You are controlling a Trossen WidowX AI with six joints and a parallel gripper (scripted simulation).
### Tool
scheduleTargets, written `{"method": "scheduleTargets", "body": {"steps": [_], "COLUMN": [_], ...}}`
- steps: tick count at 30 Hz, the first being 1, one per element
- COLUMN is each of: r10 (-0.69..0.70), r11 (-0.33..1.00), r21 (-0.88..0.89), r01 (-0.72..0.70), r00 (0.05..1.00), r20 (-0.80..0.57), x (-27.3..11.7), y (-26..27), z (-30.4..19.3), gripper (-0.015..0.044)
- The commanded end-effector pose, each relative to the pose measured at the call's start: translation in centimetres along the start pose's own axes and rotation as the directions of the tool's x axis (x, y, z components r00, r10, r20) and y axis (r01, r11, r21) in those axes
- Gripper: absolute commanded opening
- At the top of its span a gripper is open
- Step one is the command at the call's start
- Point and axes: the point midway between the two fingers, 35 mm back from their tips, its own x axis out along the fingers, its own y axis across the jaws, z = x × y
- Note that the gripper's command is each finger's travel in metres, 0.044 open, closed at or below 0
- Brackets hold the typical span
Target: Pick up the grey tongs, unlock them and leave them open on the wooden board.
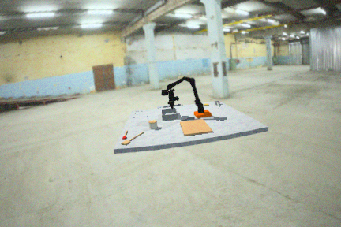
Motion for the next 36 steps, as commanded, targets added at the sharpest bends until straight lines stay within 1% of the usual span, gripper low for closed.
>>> {"method": "scheduleTargets", "body": {"steps": [1, 5, 9, 17, 26, 31, 36], "r10": [0.01, 0.001, 0.001, 0.001, 0.001, 0.0, 0.0], "r11": [1.0, 0.998, 0.976, 0.858, 0.621, 0.452, 0.265], "r21": [0.01, -0.066, -0.216, -0.514, -0.784, -0.892, -0.964], "r01": [-0.01, -0.001, -0.001, -0.003, -0.004, -0.005, -0.006], "r00": [1.0, 1.0, 1.0, 1.0, 1.0, 1.0, 1.0], "r20": [-0.01, 0.0, -0.001, -0.004, -0.005, -0.006, -0.006], "x": [-0.2, -0.1, -0.2, -0.6, -1.0, -1.2, -1.4], "y": [0.0, -0.3, -0.9, -2.4, -3.9, -4.8, -5.6], "z": [0.1, 0.0, -0.2, -0.4, -0.5, -0.6, -0.6], "gripper": [-0.015, -0.015, -0.015, -0.015, -0.015, -0.015, -0.015]}}
